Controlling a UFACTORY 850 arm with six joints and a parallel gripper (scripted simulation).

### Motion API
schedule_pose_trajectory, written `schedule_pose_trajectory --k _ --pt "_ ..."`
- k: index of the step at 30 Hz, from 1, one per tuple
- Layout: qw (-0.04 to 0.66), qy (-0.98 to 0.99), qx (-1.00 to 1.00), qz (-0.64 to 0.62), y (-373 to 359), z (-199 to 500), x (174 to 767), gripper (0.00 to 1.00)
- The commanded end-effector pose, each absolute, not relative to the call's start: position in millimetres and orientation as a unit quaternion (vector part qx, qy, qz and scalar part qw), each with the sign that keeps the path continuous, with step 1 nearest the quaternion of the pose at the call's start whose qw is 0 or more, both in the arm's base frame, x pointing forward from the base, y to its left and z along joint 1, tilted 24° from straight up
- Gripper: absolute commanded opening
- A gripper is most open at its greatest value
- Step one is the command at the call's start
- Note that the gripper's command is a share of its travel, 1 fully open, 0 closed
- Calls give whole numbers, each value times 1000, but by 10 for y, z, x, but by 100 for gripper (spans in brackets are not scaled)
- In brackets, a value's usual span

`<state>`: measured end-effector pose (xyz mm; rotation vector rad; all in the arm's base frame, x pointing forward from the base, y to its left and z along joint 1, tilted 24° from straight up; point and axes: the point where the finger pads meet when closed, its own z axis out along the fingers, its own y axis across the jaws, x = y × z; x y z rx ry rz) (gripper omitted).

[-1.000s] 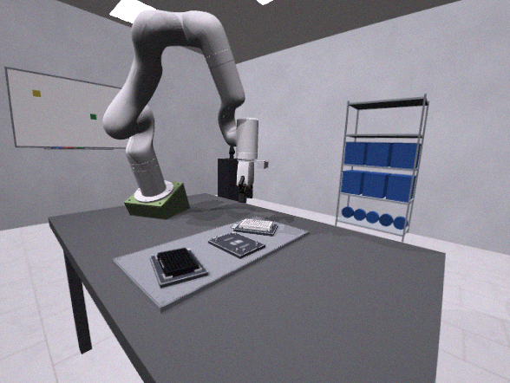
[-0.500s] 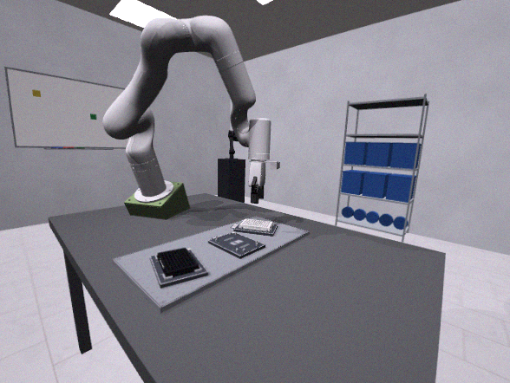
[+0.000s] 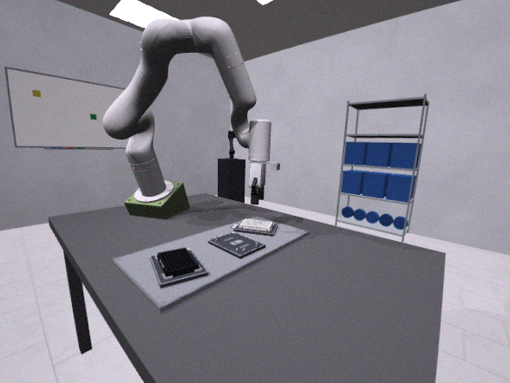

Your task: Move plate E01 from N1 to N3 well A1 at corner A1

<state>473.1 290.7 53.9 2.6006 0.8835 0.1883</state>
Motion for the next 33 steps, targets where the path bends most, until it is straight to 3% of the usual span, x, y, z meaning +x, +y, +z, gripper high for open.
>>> schedule_pose_trajectory --k 1,33 --pt "193 315 927 68 2893 482 4755 100" --pt "193 315 927 68 2746 54 4870 100"
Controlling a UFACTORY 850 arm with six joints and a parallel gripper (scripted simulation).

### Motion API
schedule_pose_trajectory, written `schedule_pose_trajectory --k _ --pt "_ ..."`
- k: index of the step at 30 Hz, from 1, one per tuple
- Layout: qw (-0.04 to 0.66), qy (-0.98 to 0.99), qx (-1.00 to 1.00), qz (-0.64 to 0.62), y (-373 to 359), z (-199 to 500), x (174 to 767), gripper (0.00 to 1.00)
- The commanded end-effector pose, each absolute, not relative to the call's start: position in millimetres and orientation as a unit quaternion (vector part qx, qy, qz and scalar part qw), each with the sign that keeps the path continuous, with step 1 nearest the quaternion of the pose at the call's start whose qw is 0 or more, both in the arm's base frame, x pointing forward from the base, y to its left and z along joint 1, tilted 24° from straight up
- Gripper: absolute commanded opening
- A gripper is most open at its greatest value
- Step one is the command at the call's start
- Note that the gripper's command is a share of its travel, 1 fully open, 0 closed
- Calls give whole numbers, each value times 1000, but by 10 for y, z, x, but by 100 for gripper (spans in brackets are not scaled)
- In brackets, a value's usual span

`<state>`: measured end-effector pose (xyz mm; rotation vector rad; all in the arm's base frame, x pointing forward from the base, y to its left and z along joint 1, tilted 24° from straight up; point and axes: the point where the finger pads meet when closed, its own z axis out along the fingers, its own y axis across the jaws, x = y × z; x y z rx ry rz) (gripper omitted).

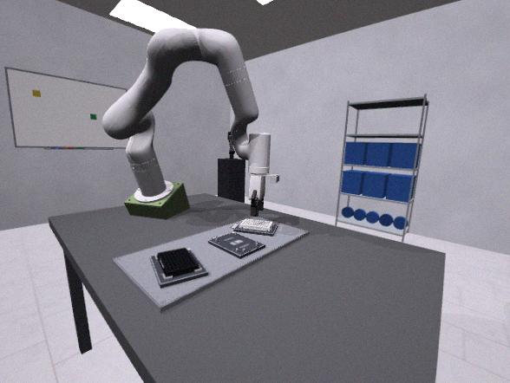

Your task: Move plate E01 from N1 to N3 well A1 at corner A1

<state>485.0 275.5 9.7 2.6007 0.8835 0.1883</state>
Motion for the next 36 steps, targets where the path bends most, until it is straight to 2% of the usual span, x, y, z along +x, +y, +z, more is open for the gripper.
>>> schedule_pose_trajectory --k 1,36 --pt "193 315 927 68 2741 39 4874 100" --pt "193 315 927 68 2659 -198 4938 100"
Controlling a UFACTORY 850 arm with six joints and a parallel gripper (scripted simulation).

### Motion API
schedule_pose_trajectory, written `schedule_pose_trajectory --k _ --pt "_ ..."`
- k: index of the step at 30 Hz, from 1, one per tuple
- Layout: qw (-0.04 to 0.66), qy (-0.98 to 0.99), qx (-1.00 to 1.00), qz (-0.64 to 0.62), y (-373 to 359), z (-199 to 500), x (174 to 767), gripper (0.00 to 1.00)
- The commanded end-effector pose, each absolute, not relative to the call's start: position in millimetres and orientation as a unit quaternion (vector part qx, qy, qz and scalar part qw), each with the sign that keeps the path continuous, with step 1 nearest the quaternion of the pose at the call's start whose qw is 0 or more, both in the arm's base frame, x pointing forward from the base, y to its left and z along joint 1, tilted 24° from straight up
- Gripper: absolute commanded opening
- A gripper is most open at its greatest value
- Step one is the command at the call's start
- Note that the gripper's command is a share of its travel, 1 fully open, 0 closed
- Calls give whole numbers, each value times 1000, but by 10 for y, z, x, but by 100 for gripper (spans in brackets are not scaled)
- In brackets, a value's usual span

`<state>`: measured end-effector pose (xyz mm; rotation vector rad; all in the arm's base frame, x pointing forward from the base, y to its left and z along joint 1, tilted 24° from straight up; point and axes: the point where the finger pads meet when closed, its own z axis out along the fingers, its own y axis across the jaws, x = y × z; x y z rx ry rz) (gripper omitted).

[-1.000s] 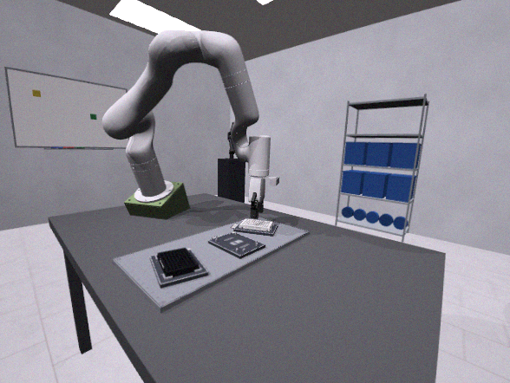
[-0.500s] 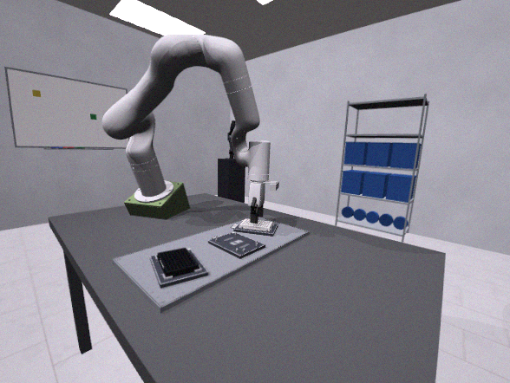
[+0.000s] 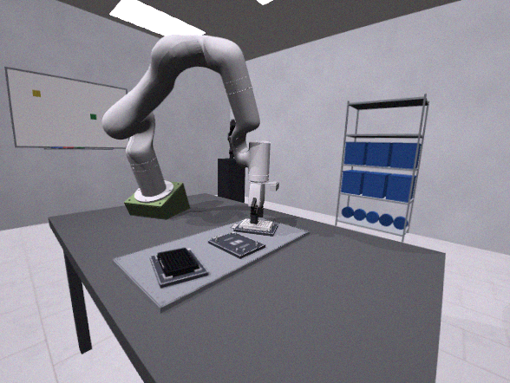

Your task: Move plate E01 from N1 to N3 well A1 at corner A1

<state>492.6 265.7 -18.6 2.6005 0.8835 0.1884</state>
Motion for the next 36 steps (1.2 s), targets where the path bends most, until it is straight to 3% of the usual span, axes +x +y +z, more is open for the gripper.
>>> schedule_pose_trajectory --k 1,36 --pt "193 315 927 68 2657 -204 4940 100" --pt "193 315 927 68 2609 -345 4977 100"
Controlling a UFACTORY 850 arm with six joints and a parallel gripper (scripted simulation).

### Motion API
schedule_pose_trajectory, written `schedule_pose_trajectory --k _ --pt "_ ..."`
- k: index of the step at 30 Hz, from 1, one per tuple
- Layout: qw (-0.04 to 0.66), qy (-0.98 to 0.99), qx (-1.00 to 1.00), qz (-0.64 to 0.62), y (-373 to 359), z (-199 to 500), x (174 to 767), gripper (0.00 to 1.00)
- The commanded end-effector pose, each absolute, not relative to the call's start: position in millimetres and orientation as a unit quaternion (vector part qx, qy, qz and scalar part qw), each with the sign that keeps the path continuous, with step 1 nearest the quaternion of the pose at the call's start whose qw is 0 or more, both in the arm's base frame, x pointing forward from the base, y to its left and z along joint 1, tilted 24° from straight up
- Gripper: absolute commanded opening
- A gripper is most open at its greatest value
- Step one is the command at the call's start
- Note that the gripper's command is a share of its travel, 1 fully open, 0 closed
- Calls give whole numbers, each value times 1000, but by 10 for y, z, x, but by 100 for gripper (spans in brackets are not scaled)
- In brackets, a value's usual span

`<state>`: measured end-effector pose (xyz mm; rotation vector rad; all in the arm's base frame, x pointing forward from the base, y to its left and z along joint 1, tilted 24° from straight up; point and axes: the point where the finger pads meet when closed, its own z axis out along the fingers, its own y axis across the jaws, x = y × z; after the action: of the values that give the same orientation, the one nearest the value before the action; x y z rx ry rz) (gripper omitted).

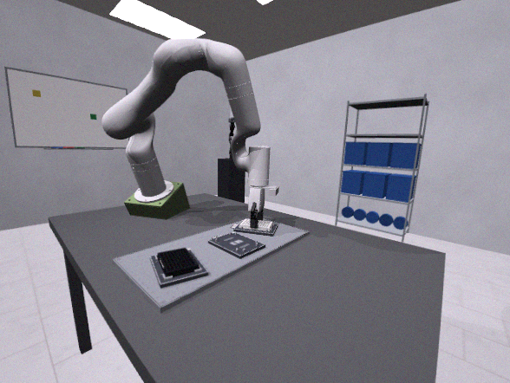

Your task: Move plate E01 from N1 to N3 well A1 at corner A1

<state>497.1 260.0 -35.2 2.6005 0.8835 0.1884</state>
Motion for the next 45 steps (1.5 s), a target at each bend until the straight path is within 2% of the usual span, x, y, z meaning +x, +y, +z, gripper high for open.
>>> schedule_pose_trajectory --k 1,8,9,45 --pt "193 315 927 68 2609 -344 4978 100" --pt "193 315 927 68 2609 -344 4978 100" --pt "193 315 927 68 2611 -339 4976 0" --pt "193 315 927 68 2610 -339 4975 0"
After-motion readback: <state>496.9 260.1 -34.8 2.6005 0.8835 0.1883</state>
